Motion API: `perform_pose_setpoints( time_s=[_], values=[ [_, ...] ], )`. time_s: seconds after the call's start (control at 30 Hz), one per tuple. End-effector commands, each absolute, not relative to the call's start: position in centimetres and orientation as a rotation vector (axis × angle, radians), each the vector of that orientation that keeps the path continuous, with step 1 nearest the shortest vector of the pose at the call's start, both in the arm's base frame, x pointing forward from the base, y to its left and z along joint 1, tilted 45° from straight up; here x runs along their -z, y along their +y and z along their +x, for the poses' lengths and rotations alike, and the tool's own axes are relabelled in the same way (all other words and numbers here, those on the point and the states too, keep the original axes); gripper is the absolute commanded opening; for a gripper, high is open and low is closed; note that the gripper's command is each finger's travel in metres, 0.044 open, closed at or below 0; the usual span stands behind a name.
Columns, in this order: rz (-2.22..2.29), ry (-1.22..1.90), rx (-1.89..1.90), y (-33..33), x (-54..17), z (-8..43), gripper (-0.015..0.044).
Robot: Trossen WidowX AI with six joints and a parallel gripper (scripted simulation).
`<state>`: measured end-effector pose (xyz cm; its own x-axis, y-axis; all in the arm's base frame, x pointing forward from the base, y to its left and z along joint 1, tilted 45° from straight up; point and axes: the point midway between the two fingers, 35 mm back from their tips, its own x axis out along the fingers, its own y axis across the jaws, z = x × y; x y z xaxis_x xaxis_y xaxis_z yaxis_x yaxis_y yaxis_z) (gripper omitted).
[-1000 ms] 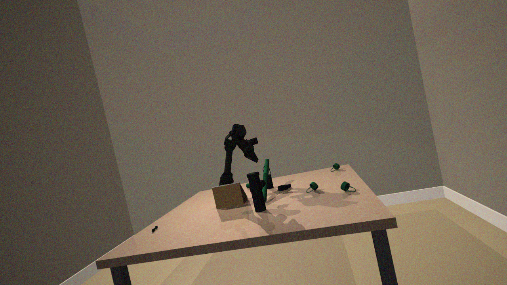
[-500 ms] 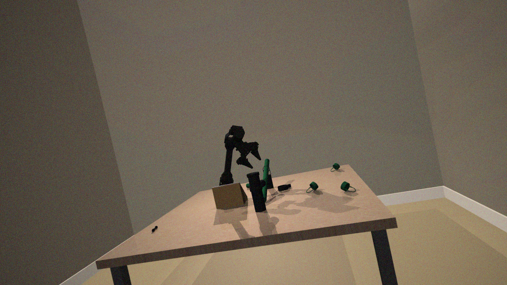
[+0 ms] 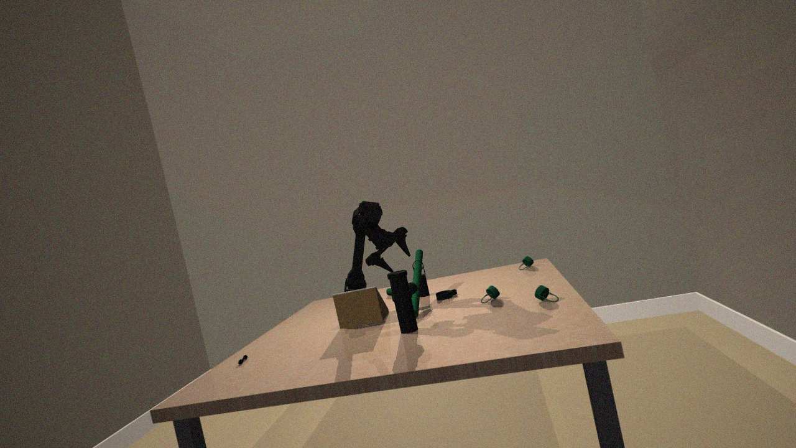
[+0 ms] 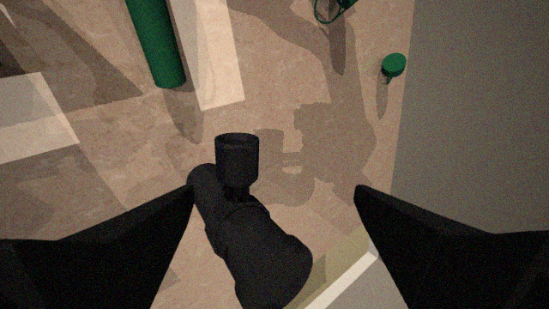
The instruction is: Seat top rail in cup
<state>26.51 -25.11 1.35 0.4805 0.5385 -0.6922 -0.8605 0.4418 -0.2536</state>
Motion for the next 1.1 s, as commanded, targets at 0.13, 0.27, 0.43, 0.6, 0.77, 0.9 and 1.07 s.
perform_pose_setpoints(
  time_s=[0.13, 0.27, 0.43, 0.6, 0.77, 0.9, 1.07],
  values=[
    [-0.646, 0.570, -0.940, -21.6, 2.7, 26.3, 0.0440],
    [-0.646, 0.569, -0.941, -21.0, 3.2, 26.3, 0.0440],
    [-0.646, 0.570, -0.940, -20.9, 3.5, 26.5, 0.0440],
    [-0.646, 0.570, -0.940, -20.5, 4.0, 26.9, 0.0440],
    [-0.647, 0.570, -0.940, -20.1, 4.6, 27.3, 0.0440],
    [-0.647, 0.570, -0.940, -19.7, 5.1, 27.7, 0.0440],
    [-0.647, 0.570, -0.939, -19.3, 5.6, 28.1, 0.0440]
  ],
)
